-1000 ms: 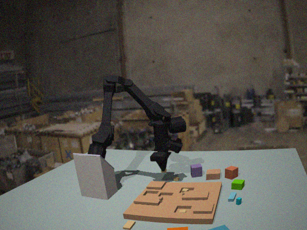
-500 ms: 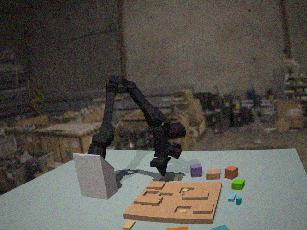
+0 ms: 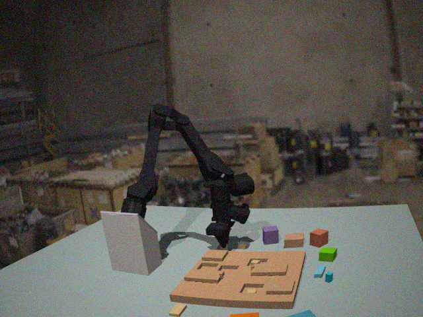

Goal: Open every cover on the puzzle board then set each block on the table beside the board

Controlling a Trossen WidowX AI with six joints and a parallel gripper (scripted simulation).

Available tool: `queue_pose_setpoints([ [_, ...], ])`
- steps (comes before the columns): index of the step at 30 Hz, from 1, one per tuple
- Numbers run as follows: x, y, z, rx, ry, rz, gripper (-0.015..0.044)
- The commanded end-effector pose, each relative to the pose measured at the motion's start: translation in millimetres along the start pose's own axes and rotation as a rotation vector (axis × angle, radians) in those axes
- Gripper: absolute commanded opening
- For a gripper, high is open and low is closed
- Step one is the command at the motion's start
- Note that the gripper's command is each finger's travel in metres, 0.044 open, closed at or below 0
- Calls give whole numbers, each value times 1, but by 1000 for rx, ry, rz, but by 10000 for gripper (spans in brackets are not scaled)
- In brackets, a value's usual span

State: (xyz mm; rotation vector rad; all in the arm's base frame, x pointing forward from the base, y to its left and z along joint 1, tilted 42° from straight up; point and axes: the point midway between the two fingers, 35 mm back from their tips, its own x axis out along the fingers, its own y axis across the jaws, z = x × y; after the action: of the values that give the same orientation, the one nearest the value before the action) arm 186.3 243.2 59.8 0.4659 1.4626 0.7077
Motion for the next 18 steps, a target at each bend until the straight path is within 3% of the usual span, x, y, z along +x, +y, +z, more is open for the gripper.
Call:
queue_pose_setpoints([
  [1, 0, 0, 0, -2, 0, 1, 211],
  [10, -2, 0, 1, -2, 0, 0, 440],
  [18, -27, -1, 3, -1, 0, -6, 440],
])
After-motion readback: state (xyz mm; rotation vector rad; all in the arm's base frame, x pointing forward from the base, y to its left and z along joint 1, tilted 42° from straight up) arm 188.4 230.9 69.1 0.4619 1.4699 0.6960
